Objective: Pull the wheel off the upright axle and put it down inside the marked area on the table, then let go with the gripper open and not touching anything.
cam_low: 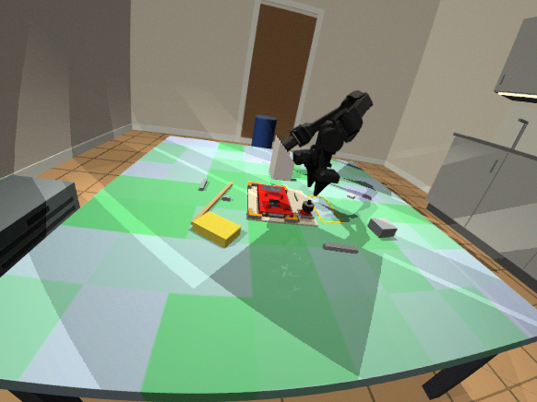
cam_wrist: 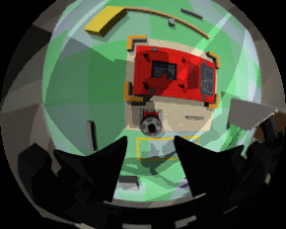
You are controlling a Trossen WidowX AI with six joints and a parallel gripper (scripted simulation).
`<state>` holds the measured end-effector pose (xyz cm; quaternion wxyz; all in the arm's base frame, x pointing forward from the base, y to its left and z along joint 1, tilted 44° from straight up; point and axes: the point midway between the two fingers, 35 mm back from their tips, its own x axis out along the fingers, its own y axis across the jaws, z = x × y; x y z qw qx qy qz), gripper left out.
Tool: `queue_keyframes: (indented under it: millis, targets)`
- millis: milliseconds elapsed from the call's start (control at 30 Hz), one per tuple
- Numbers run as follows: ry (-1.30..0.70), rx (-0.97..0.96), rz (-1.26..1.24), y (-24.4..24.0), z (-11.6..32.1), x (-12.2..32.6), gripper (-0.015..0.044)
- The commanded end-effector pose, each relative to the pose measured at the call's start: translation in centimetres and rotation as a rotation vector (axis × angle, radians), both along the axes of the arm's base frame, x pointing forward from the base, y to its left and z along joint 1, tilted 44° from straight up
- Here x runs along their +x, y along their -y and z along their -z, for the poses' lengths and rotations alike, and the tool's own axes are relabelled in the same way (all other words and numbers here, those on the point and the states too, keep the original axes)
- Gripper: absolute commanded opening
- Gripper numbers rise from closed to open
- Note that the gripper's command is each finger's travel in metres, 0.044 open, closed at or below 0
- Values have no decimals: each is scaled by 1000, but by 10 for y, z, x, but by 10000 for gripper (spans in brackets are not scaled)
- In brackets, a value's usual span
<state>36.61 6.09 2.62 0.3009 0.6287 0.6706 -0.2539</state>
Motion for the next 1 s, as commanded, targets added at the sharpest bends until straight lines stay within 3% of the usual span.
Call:
queue_keyframes:
  millis: [0,300,367,767,967]
  targets:
    - [-12,6,-7,-17,15,-3,300]
    - [-13,10,-8,-46,40,-7,300]
    - [-18,6,-16,-44,39,-8,247]
    - [-18,6,-16,-44,39,-8,168]
    - [-17,6,-16,-44,38,-8,10]
